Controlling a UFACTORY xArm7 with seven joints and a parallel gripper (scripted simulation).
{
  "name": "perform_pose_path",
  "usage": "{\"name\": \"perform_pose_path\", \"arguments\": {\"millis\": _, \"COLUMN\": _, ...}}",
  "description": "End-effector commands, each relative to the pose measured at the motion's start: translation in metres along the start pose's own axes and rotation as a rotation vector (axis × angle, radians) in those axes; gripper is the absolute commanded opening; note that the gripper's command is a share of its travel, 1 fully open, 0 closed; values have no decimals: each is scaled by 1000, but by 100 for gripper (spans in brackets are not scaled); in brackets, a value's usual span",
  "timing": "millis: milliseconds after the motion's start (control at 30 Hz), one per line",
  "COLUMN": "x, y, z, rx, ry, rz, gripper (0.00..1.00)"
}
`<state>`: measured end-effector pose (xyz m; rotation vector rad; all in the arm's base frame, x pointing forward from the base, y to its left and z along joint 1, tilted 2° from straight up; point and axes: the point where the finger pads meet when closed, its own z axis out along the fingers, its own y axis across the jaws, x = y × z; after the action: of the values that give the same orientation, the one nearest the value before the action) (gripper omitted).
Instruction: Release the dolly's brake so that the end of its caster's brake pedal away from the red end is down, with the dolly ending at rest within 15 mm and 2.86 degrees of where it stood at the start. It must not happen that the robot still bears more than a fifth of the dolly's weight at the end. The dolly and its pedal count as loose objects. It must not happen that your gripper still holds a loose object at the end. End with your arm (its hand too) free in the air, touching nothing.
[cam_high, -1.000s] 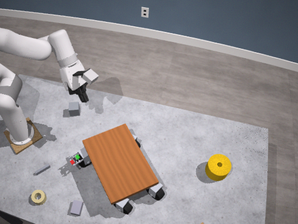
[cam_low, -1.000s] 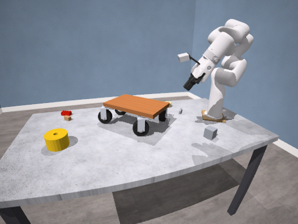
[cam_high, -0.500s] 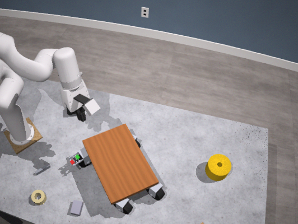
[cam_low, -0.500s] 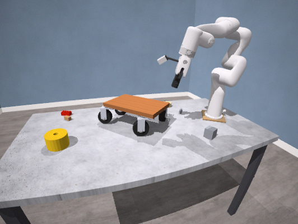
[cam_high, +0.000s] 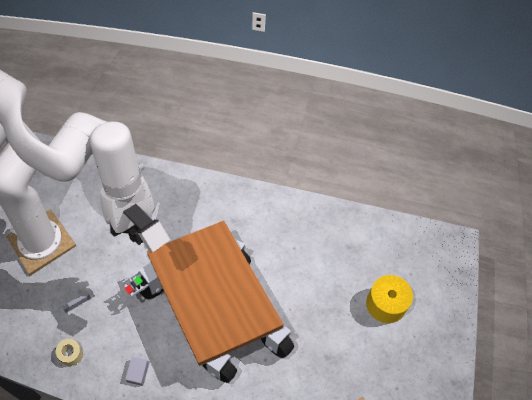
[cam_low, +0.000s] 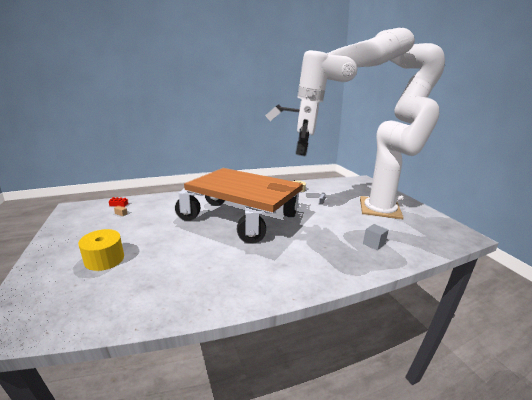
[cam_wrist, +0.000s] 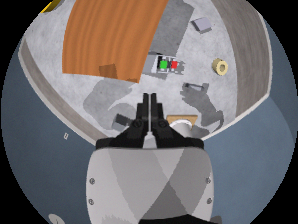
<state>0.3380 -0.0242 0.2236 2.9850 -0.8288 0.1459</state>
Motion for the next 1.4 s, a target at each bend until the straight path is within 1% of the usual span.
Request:
{"name": "perform_pose_path", "arguments": {"millis": 0, "x": 7, "y": 9, "z": 2, "rx": 11, "ry": -26, "rz": 20, "gripper": 0}}
{"name": "perform_pose_path", "arguments": {"millis": 33, "x": 7, "y": 9, "z": 2, "rx": 11, "ry": -26, "rz": 20, "gripper": 0}}
{"name": "perform_pose_path", "arguments": {"millis": 67, "x": 11, "y": 20, "z": 6, "rx": 22, "ry": -53, "rz": 42, "gripper": 0}}
{"name": "perform_pose_path", "arguments": {"millis": 200, "x": 11, "y": 20, "z": 6, "rx": 22, "ry": -53, "rz": 42, "gripper": 0}}
{"name": "perform_pose_path", "arguments": {"millis": 233, "x": 15, "y": 29, "z": 9, "rx": 30, "ry": -72, "rz": 59, "gripper": 0}}
{"name": "perform_pose_path", "arguments": {"millis": 367, "x": 15, "y": 29, "z": 9, "rx": 30, "ry": -72, "rz": 59, "gripper": 0}}
{"name": "perform_pose_path", "arguments": {"millis": 400, "x": 17, "y": 34, "z": 11, "rx": 36, "ry": -85, "rz": 70, "gripper": 0}}
{"name": "perform_pose_path", "arguments": {"millis": 933, "x": 18, "y": 39, "z": 13, "rx": 41, "ry": -96, "rz": 79, "gripper": 0}}
{"name": "perform_pose_path", "arguments": {"millis": 1000, "x": 18, "y": 38, "z": 20, "rx": 41, "ry": -97, "rz": 80, "gripper": 0}}
{"name": "perform_pose_path", "arguments": {"millis": 1100, "x": 16, "y": 37, "z": 42, "rx": 41, "ry": -101, "rz": 80, "gripper": 0}}
{"name": "perform_pose_path", "arguments": {"millis": 1167, "x": 16, "y": 37, "z": 42, "rx": 41, "ry": -101, "rz": 80, "gripper": 0}}
{"name": "perform_pose_path", "arguments": {"millis": 1233, "x": 16, "y": 36, "z": 49, "rx": 41, "ry": -102, "rz": 81, "gripper": 0}}
{"name": "perform_pose_path", "arguments": {"millis": 1367, "x": 15, "y": 36, "z": 50, "rx": 41, "ry": -102, "rz": 81, "gripper": 0}}
